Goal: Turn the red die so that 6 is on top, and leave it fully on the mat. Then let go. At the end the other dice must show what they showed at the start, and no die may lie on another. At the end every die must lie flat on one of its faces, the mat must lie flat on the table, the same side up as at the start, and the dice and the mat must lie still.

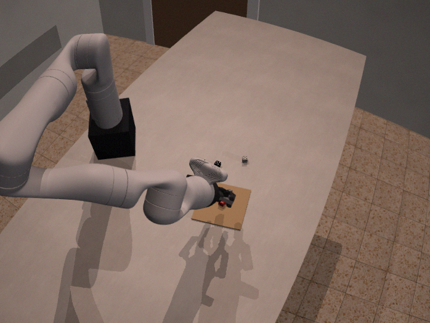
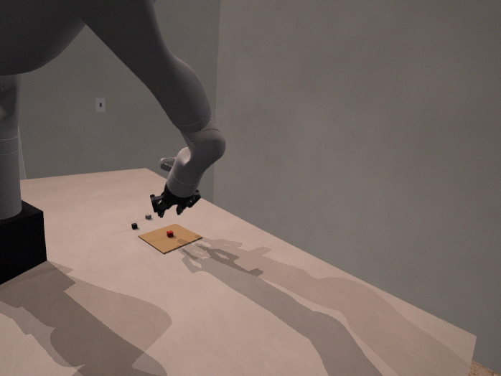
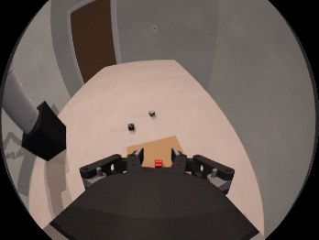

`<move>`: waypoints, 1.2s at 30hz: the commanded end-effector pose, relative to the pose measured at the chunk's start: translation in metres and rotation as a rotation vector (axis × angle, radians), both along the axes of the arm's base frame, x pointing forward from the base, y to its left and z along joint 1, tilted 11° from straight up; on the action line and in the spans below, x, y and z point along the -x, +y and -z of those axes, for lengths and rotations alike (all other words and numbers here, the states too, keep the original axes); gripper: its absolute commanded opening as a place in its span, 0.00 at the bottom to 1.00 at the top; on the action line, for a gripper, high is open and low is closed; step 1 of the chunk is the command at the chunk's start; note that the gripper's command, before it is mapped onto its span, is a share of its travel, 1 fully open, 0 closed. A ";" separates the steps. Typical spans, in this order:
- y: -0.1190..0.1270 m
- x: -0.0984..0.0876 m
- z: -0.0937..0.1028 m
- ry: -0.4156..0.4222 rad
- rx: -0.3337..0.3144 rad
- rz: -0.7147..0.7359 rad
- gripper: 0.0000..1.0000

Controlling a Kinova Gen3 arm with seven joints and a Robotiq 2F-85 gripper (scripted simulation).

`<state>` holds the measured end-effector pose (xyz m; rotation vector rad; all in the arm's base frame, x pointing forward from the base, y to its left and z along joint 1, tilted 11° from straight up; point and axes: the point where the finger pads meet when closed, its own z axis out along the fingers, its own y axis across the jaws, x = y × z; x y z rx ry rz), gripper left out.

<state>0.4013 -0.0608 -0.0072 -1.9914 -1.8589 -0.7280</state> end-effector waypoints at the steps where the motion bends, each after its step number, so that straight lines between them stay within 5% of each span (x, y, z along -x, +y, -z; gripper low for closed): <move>1: 0.002 0.000 -0.002 0.002 0.034 -0.012 0.51; 18: 0.004 -0.001 -0.005 0.012 0.213 0.011 0.51; 36: 0.007 -0.001 -0.006 0.015 0.242 0.014 0.51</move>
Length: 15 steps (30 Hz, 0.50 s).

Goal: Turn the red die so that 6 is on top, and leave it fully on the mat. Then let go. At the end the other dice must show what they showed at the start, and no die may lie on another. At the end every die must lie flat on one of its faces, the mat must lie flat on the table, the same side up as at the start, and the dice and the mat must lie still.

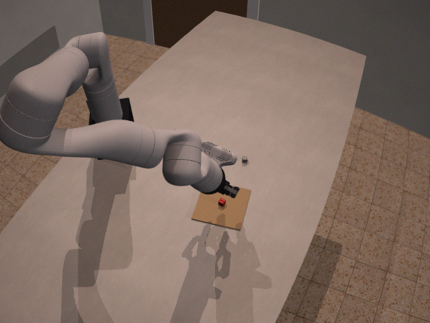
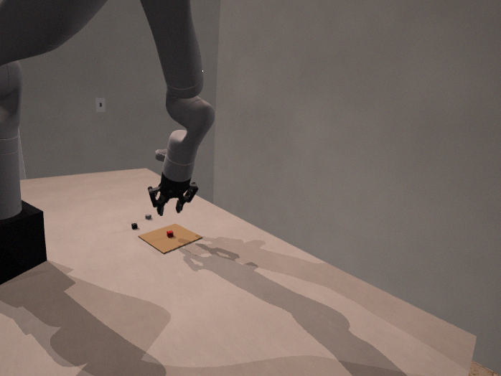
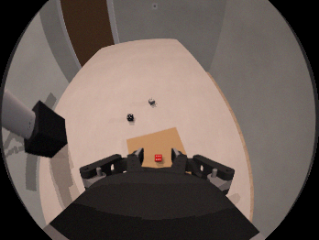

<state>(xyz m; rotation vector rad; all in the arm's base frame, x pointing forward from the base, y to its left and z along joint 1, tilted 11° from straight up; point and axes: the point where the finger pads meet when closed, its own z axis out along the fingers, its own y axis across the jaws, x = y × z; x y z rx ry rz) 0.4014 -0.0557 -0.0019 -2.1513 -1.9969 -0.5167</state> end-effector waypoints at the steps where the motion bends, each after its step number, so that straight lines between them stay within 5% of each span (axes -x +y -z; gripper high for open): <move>1: 0.002 0.000 0.000 0.001 0.013 -0.006 0.51; 15: 0.003 0.002 0.004 0.028 0.131 0.004 0.51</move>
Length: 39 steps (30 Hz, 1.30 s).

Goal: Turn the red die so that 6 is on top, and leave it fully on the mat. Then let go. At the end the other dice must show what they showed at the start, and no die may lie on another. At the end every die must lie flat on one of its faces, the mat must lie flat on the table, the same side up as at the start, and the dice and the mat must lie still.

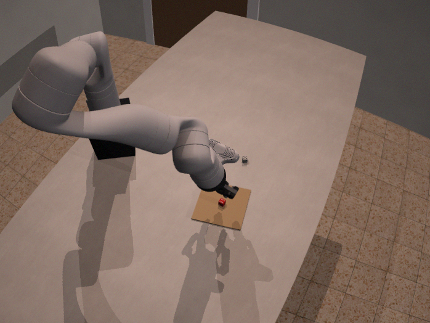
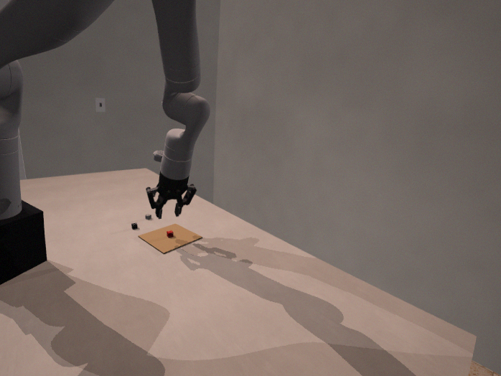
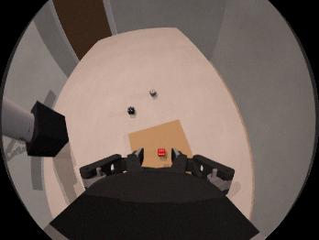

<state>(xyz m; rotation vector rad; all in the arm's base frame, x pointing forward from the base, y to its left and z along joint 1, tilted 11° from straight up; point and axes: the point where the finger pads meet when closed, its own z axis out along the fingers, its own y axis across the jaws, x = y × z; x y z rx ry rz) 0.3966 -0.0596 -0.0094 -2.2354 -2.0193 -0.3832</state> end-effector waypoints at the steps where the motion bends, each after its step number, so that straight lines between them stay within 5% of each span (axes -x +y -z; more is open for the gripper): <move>1: 0.007 -0.003 -0.004 -0.005 0.039 -0.024 0.51; 10: 0.007 -0.005 -0.008 -0.010 0.125 -0.012 0.51; 31: 0.011 -0.006 -0.010 -0.012 0.156 -0.007 0.51; 39: 0.012 -0.003 -0.007 0.010 0.220 -0.004 0.51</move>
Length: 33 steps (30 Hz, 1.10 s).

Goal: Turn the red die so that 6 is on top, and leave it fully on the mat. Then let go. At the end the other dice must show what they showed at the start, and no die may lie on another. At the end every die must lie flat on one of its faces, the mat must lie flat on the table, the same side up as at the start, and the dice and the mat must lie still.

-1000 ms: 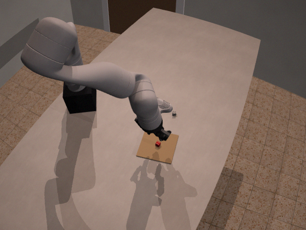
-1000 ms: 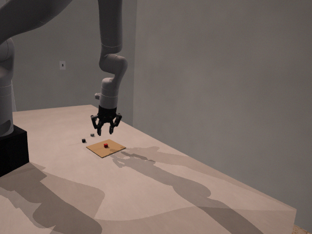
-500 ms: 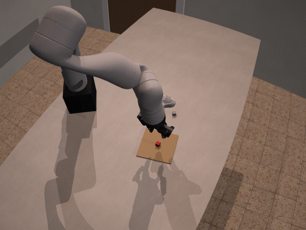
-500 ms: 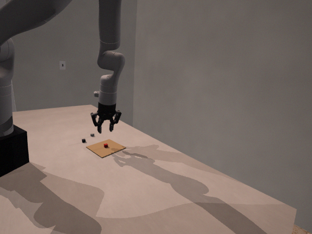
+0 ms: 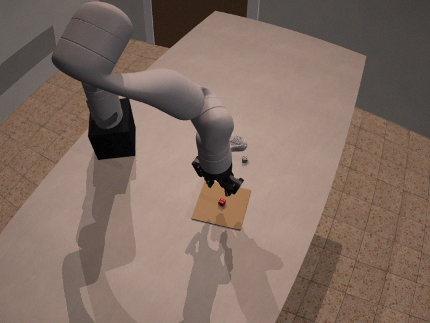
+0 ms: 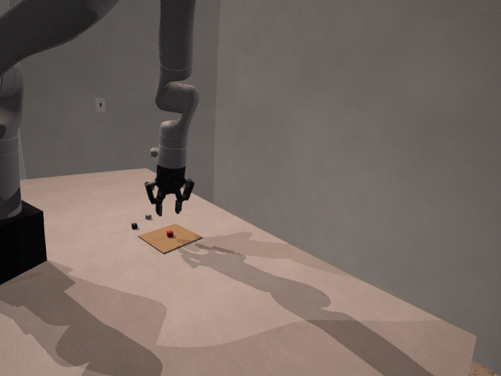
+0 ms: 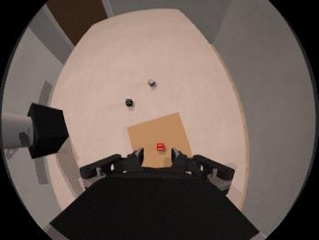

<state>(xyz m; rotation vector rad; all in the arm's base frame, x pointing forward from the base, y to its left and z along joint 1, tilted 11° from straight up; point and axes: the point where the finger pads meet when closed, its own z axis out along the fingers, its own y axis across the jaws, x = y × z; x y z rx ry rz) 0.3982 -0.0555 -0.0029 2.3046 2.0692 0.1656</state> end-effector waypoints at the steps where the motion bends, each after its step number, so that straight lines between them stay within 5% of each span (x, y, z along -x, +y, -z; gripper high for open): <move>1: 0.008 -0.001 0.000 0.003 0.027 -0.019 0.51; 17: 0.009 -0.004 -0.003 0.004 0.188 0.000 0.51; 27: 0.012 -0.005 -0.004 0.001 0.202 0.002 0.51; 28: 0.012 -0.005 -0.004 0.001 0.202 0.002 1.00; 33: 0.012 -0.005 -0.004 0.001 0.202 0.002 1.00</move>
